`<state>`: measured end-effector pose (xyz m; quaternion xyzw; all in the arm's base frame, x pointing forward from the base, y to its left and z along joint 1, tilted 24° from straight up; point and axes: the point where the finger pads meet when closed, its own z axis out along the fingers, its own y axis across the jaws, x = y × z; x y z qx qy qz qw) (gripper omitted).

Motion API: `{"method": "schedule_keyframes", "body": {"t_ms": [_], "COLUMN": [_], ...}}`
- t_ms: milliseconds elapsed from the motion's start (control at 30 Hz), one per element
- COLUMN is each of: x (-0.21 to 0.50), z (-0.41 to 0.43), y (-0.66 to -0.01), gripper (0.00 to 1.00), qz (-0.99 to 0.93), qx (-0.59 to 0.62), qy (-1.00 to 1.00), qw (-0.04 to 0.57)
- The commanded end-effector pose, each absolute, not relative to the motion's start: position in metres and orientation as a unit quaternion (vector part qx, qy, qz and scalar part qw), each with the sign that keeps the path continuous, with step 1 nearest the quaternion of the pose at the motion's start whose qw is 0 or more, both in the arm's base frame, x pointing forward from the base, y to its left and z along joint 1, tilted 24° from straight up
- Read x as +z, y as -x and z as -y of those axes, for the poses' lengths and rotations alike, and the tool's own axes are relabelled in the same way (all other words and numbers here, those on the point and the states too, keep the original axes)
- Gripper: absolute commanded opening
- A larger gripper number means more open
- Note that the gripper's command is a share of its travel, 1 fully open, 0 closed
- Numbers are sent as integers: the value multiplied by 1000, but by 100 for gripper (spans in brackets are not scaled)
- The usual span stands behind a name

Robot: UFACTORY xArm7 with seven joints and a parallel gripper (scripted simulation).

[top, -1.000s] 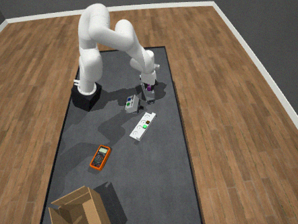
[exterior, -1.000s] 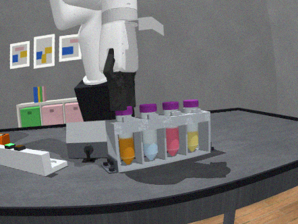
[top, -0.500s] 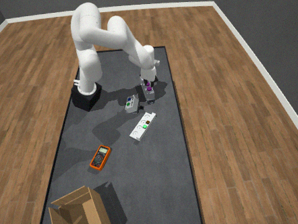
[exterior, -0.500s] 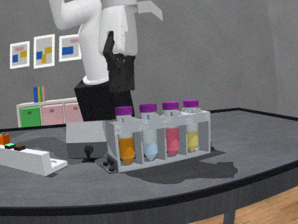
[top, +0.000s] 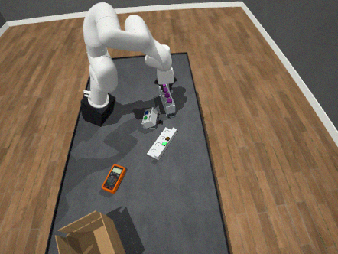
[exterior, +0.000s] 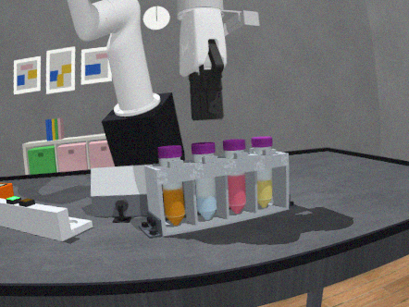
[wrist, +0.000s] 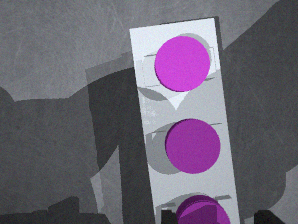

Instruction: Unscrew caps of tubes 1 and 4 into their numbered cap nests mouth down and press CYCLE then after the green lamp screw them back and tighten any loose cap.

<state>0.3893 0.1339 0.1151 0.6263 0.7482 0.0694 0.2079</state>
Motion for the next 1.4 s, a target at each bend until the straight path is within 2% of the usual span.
{"method": "schedule_keyframes", "body": {"t_ms": [0, 1367], "x": [110, 71], "z": [-161, -170], "y": [-385, -395], "gripper": [46, 46], "qz": [-830, -855], "qx": [40, 29], "qy": [-517, -474], "qw": [206, 206]}}
